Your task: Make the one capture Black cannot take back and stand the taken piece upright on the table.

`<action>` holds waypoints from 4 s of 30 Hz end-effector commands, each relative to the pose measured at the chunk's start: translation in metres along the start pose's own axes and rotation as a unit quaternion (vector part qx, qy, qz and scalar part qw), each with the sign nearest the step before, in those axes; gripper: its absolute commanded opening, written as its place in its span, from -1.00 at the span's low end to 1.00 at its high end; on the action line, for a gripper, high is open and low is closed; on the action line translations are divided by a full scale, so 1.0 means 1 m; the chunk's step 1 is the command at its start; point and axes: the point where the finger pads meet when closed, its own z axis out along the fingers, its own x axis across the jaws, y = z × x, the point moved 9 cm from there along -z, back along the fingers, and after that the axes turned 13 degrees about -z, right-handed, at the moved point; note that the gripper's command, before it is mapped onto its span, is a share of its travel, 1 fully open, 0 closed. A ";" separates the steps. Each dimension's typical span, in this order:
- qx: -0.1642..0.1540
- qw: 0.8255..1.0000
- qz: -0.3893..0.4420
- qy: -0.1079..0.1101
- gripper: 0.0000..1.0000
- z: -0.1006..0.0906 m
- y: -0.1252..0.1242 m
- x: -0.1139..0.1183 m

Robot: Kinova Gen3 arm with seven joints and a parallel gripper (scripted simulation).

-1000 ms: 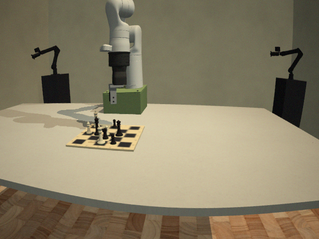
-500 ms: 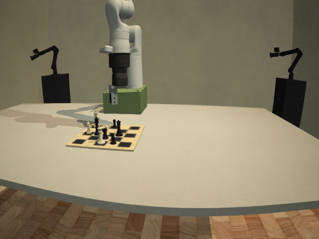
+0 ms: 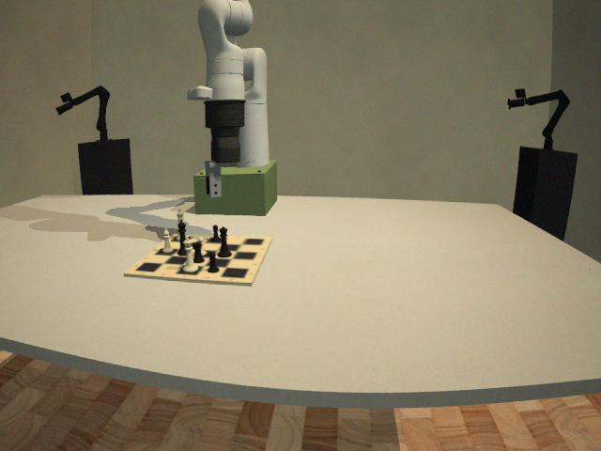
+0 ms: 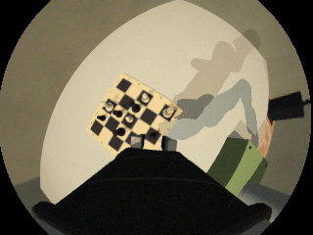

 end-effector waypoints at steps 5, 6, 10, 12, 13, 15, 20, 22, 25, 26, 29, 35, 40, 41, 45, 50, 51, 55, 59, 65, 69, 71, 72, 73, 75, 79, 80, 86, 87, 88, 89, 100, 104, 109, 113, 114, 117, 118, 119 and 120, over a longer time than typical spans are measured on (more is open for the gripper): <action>0.000 1.000 0.000 -0.001 0.36 0.000 0.000 0.000; 0.000 1.000 0.000 -0.001 0.36 0.000 0.000 0.000; 0.000 1.000 0.000 -0.001 0.36 0.000 0.000 0.000; 0.000 1.000 0.000 -0.001 0.36 0.000 0.000 0.000; 0.000 1.000 0.000 -0.001 0.36 0.000 0.000 0.000; 0.000 1.000 0.000 -0.001 0.36 0.000 0.000 0.000; 0.000 1.000 0.000 -0.001 0.36 0.000 0.000 0.000; 0.000 1.000 0.000 -0.001 0.36 0.000 0.000 0.000; 0.000 1.000 0.000 -0.001 0.36 0.001 0.000 0.000; 0.000 1.000 0.000 -0.001 0.36 0.001 0.000 0.000; 0.000 1.000 0.000 -0.001 0.36 0.003 0.000 0.000; 0.000 1.000 0.000 -0.001 0.36 0.009 0.000 0.000; 0.000 1.000 0.000 -0.001 0.36 0.013 0.000 0.000; 0.000 1.000 0.000 -0.001 0.36 0.015 0.000 0.000; 0.000 1.000 0.000 -0.001 0.36 0.021 0.000 0.000; 0.000 1.000 0.000 -0.001 0.36 0.029 0.000 0.000; 0.000 1.000 0.000 -0.001 0.36 0.031 0.000 0.000; 0.000 1.000 0.000 -0.001 0.36 0.036 0.000 0.000; 0.000 1.000 0.000 -0.001 0.36 0.040 0.000 0.000; 0.000 1.000 0.000 -0.001 0.36 0.046 0.000 0.000; 0.000 1.000 0.000 -0.001 0.36 0.049 0.000 0.000; 0.000 1.000 0.000 -0.001 0.36 0.050 0.000 0.000; 0.000 1.000 0.000 -0.001 0.36 0.050 0.000 0.000; 0.000 1.000 0.000 -0.001 0.36 0.050 0.000 0.000; 0.000 1.000 0.000 -0.001 0.36 0.051 0.000 0.000; 0.000 1.000 0.000 -0.001 0.36 0.051 0.000 0.000; 0.000 1.000 0.000 -0.001 0.36 0.051 0.000 0.000; 0.000 1.000 0.000 -0.001 0.36 0.051 0.000 0.000; 0.000 1.000 0.000 -0.001 0.36 0.051 0.000 0.000; 0.000 1.000 0.000 -0.001 0.36 0.051 0.000 0.000; 0.000 1.000 0.000 -0.001 0.36 0.051 0.000 0.000; 0.000 1.000 0.000 -0.001 0.36 0.051 0.000 0.000; 0.000 1.000 0.000 -0.001 0.36 0.051 0.000 0.000; 0.000 1.000 0.000 -0.001 0.36 0.051 0.000 0.000; 0.000 1.000 0.000 -0.001 0.36 0.051 0.000 0.000; 0.000 1.000 0.000 -0.001 0.36 0.051 0.000 0.000; 0.000 1.000 0.000 -0.001 0.36 0.051 0.000 0.000; 0.000 1.000 0.000 -0.001 0.36 0.051 0.000 0.000; 0.000 1.000 0.000 -0.001 0.36 0.051 0.000 0.000; 0.000 1.000 0.000 -0.001 0.36 0.052 0.000 0.000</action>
